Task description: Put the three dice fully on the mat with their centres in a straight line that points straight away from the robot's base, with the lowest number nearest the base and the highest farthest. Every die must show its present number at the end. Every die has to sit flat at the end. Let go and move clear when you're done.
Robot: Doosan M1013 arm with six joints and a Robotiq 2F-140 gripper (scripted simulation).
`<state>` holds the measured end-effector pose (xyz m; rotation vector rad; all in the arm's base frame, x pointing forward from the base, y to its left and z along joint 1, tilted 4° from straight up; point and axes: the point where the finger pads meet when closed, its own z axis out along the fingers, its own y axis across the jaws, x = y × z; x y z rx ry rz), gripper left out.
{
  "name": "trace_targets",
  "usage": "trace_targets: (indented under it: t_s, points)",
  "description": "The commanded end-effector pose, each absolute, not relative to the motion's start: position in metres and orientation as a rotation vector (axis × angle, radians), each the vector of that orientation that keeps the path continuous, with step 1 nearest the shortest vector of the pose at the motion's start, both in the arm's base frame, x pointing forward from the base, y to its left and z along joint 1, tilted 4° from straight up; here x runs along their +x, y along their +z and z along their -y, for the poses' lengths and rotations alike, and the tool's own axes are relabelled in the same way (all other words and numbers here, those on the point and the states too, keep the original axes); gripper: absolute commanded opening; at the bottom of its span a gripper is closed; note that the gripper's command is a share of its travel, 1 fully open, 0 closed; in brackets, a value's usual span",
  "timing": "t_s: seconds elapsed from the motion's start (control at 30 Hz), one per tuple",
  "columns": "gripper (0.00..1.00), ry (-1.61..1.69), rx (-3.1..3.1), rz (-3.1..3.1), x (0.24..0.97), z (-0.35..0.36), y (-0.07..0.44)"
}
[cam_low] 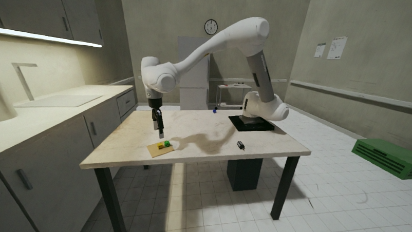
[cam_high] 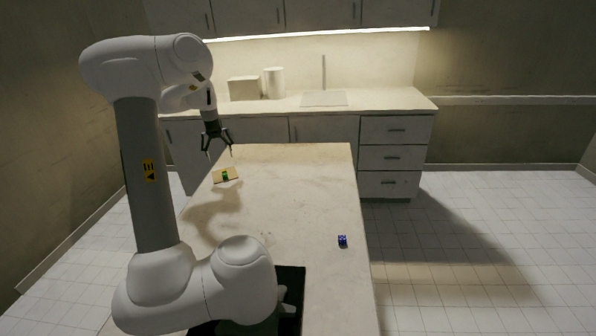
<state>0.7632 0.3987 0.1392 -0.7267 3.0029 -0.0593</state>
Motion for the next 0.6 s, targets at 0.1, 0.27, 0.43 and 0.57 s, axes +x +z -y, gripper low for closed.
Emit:
trace_targets:
  t_s: [0.1,0.27,0.43,0.57]
  points:
    - [1.0,-0.058,-0.726,-3.001,0.7635,-0.399,0.1405]
    - [1.0,-0.058,-0.726,-3.001,0.7635,-0.399,0.1405]
    - [1.0,-0.058,-0.729,-3.001,0.7636,-0.3983,0.1406]
    - [1.0,-0.059,-0.759,-2.994,0.7645,-0.3905,0.1413]
